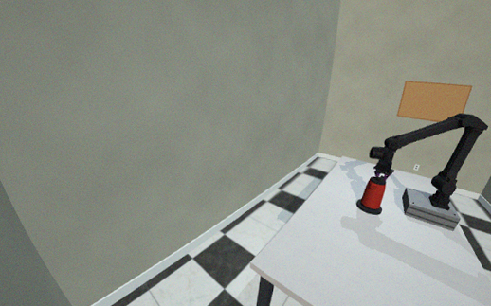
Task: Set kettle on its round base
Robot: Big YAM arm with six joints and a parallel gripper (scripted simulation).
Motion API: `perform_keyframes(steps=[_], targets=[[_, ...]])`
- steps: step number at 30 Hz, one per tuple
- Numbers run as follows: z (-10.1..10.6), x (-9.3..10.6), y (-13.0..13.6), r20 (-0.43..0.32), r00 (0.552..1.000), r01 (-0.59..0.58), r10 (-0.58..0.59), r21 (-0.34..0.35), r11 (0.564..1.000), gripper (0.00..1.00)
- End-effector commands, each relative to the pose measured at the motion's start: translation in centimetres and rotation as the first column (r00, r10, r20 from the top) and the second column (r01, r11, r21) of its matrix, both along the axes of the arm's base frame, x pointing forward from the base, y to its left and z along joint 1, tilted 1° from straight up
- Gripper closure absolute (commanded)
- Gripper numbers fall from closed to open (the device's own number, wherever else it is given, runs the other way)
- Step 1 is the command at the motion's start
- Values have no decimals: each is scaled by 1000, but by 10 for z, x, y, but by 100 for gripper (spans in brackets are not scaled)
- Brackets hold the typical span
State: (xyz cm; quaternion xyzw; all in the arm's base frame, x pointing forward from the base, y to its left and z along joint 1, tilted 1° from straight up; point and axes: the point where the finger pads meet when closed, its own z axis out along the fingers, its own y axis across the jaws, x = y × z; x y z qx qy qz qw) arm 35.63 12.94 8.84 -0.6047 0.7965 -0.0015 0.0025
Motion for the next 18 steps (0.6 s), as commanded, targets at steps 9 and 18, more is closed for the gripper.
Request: perform_keyframes(steps=[9, 18], targets=[[3, 6, 4, 28, 1000, -2, 1, 16, 1000, 100], [10, 10, 6, 44, 999, -2, 1, 22, 1000, 100]])
